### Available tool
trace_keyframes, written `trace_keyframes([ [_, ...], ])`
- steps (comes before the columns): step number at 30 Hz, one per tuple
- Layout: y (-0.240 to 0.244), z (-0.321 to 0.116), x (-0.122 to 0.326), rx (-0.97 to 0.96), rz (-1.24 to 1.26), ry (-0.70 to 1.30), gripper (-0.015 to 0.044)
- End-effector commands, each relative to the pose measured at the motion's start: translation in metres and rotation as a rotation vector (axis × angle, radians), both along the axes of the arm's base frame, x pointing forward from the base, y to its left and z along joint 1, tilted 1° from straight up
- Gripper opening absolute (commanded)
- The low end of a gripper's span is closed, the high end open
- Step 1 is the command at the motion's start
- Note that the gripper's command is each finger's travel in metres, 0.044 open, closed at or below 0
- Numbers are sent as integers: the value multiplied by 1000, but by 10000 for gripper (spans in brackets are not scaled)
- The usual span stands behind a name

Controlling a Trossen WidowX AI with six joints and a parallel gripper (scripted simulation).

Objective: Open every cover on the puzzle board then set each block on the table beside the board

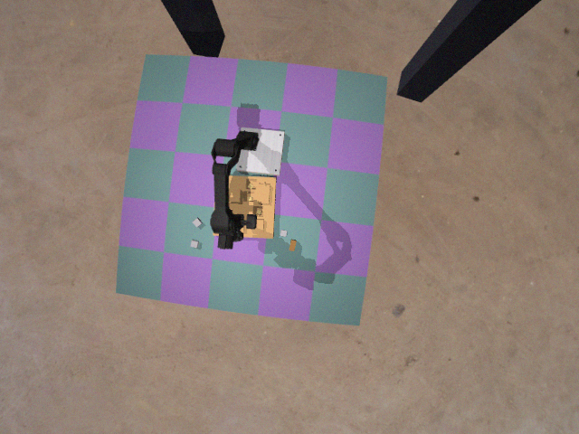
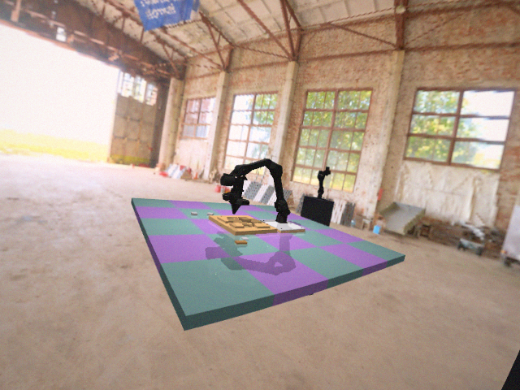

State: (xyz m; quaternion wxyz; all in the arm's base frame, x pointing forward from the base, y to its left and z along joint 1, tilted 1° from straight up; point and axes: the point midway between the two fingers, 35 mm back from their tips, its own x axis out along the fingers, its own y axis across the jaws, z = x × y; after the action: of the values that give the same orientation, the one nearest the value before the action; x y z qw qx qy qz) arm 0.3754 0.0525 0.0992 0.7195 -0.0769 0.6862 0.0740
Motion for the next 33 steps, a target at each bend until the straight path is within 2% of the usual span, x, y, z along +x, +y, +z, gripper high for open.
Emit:
trace_keyframes([
  [1, 0, 0, -4, 0, -11, 1, 0],
  [16, 6, 15, -87, 12, -251, 6, 0],
  [29, 4, 6, -163, 20, -464, 10, 0],
  [33, 3, 4, -171, 21, -489, 11, 0],
])
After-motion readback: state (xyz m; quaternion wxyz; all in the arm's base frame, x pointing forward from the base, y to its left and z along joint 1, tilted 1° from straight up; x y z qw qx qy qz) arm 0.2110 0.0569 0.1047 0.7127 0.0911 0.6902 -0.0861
